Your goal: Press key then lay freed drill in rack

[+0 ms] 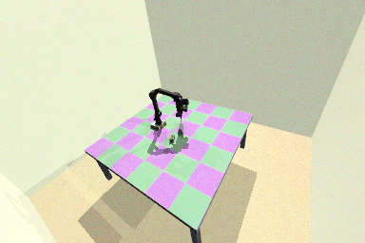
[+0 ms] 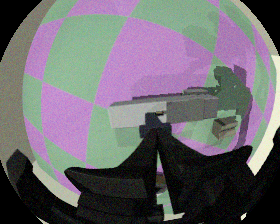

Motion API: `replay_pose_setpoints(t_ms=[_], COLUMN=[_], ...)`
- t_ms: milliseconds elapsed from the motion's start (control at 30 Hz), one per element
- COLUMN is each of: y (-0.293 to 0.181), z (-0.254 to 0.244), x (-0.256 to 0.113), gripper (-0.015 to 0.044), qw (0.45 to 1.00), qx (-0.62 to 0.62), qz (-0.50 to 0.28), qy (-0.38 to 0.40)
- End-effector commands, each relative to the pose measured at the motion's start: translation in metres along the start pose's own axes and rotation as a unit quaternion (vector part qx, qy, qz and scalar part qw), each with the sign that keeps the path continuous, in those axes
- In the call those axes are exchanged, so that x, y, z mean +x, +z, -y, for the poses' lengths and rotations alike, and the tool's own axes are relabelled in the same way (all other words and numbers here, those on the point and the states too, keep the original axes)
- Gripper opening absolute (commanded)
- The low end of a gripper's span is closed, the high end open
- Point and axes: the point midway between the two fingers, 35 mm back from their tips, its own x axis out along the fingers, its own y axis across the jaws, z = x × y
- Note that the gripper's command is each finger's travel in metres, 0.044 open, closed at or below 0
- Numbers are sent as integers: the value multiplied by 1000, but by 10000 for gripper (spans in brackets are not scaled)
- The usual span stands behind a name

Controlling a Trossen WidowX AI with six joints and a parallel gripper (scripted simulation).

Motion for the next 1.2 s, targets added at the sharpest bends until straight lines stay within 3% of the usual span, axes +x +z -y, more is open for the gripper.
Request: replay_pose_setpoints(t_ms=[0,1167], y=[-9,-13], z=[0,0], x=[12,30], gripper=[0,0], qw=[1000,1000], qx=[1,1], qz=[-19,-19], qy=[0,0])
